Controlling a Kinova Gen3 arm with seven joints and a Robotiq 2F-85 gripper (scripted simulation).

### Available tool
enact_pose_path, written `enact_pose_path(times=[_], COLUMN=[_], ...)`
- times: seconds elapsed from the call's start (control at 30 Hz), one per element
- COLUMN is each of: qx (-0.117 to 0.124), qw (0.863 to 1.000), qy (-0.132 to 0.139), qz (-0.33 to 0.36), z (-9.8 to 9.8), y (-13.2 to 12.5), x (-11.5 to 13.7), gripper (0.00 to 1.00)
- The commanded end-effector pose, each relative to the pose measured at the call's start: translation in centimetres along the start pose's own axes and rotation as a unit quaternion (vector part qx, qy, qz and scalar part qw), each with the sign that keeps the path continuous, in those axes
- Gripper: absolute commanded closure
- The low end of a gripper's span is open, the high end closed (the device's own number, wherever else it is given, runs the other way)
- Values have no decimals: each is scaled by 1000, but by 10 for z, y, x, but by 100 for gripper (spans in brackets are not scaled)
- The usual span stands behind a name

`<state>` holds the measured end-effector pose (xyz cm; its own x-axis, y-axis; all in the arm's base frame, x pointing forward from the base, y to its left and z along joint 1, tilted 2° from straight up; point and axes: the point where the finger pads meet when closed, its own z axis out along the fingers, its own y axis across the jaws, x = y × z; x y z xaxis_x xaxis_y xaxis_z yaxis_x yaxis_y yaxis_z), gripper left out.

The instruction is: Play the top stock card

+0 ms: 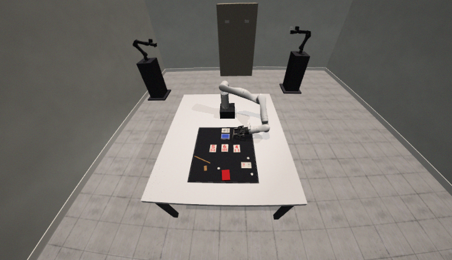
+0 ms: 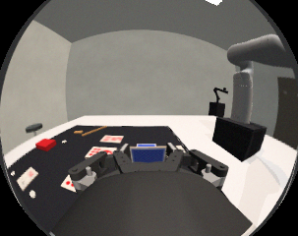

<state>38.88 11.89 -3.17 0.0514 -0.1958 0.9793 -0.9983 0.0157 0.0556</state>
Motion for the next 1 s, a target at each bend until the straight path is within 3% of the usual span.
enact_pose_path(times=[0.0, 0.97], qx=[0, 0], qw=[1000, 1000], qy=[0, 0], qz=[1, 1], z=[-1, -13], y=[0, 0], x=[1, -6], gripper=[29, 29])
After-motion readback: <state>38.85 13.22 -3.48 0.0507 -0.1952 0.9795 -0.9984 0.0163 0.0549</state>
